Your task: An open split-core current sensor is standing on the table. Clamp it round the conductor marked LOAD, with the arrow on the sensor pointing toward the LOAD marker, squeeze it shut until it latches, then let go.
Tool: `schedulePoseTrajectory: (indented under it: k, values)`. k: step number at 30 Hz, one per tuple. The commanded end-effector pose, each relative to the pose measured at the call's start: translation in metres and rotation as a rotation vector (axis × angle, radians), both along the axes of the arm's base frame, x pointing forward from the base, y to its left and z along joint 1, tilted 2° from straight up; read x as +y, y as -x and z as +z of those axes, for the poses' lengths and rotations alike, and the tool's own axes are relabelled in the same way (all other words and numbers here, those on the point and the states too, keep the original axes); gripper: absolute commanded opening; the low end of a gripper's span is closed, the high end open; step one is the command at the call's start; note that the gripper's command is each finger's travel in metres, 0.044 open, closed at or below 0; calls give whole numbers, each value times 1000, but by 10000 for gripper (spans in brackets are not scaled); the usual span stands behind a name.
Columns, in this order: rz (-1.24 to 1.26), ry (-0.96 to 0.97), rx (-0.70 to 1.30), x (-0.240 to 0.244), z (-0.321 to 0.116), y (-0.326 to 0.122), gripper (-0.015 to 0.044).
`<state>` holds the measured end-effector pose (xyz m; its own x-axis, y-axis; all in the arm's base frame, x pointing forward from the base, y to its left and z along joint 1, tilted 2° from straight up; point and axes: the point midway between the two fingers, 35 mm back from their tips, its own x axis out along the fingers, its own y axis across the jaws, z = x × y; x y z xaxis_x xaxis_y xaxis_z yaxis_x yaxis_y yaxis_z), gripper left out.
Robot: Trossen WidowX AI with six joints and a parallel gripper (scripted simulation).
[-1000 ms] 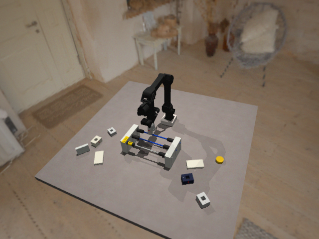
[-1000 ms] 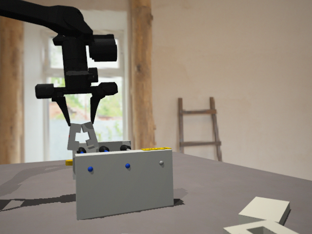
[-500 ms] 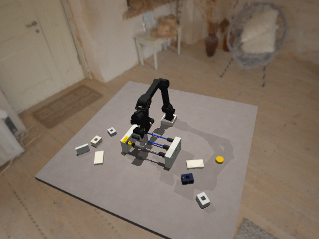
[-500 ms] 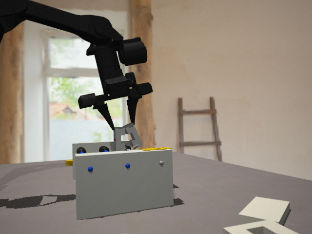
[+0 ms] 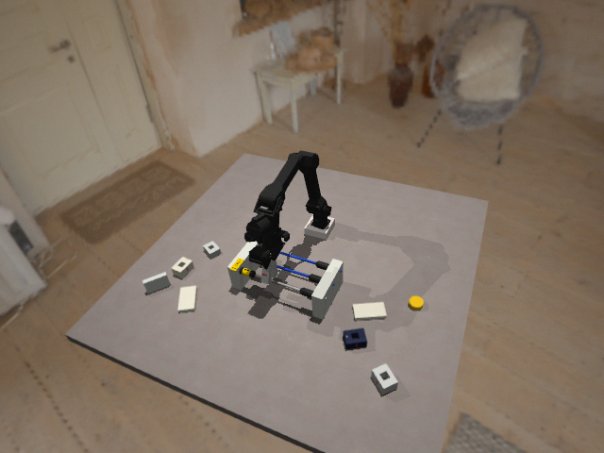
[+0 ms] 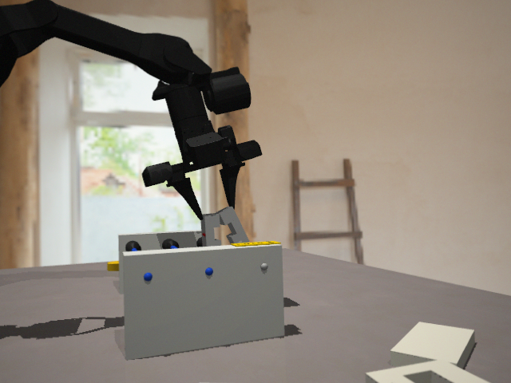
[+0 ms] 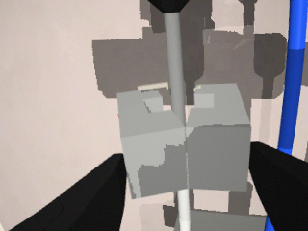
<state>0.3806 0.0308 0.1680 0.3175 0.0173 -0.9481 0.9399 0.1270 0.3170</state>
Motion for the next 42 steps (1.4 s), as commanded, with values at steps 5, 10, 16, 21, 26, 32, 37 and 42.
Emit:
schedulePoseTrajectory:
  k: [5,10,16,21,26,32,37,42]
  values:
    - [-4,-5,1,1,-13,-4,0]
    - [-4,-5,0,1,-20,-6,0]
    - [-4,-5,0,1,-30,-9,0]
    - [-4,-5,0,1,-37,-11,0]
    - [0,0,1,1,-33,-10,0]
    - [0,0,1,1,-33,-10,0]
    - [0,0,1,1,-33,-10,0]
    - [0,0,1,1,-33,-10,0]
